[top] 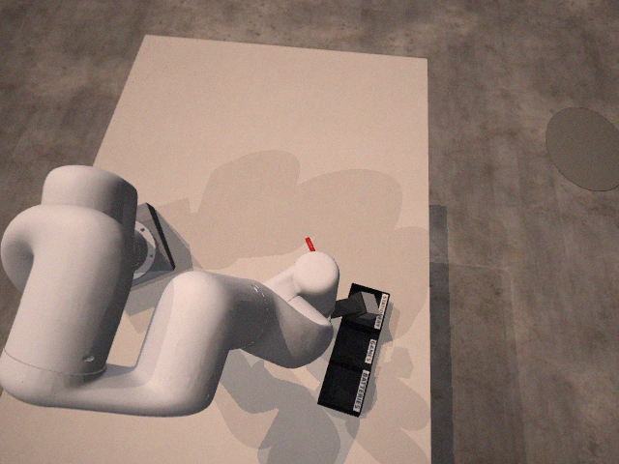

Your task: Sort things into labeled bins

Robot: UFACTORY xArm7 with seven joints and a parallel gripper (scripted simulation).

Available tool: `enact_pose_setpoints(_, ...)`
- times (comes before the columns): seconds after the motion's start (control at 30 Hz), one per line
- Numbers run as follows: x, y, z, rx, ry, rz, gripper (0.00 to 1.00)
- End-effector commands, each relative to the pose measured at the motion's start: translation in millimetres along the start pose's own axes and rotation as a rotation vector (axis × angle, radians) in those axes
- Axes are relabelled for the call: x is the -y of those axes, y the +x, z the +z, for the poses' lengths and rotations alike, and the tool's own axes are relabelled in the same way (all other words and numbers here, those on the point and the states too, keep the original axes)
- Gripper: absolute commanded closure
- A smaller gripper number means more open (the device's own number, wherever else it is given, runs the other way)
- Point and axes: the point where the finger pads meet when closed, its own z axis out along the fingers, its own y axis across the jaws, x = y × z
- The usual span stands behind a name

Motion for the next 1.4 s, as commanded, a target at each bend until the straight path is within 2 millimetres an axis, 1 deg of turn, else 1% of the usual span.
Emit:
enact_pose_setpoints(0.0, -0.6, 1.0, -20.5, 0.000, 0.001, 0.000, 1.00)
enact_pose_setpoints(0.03, -0.6, 1.0, -23.9, 0.000, 0.001, 0.000, 1.00)
enact_pose_setpoints(0.1, -0.6, 1.0, -23.9, 0.000, 0.001, 0.000, 1.00)
enact_pose_setpoints(0.2, -0.7, 1.1, -33.9, 0.000, 0.001, 0.000, 1.00)
enact_pose_setpoints(0.8, -0.7, 1.1, -33.9, 0.000, 0.001, 0.000, 1.00)
enact_pose_setpoints(0.87, -0.6, 1.0, -40.4, 0.000, 0.001, 0.000, 1.00)
enact_pose_setpoints(1.03, -0.7, 1.0, -40.4, 0.000, 0.001, 0.000, 1.00)
enact_pose_setpoints(1.17, -24.1, 6.4, -40.5, 0.000, 0.001, 0.000, 1.00)
enact_pose_setpoints(1.23, -24.1, 6.4, -40.5, 0.000, 0.001, 0.000, 1.00)
enact_pose_setpoints(1.33, -39.9, 10.1, -40.5, 0.000, 0.000, 0.000, 1.00)
enact_pose_setpoints(1.37, -39.9, 10.1, -40.4, 0.000, 0.000, 0.000, 1.00)
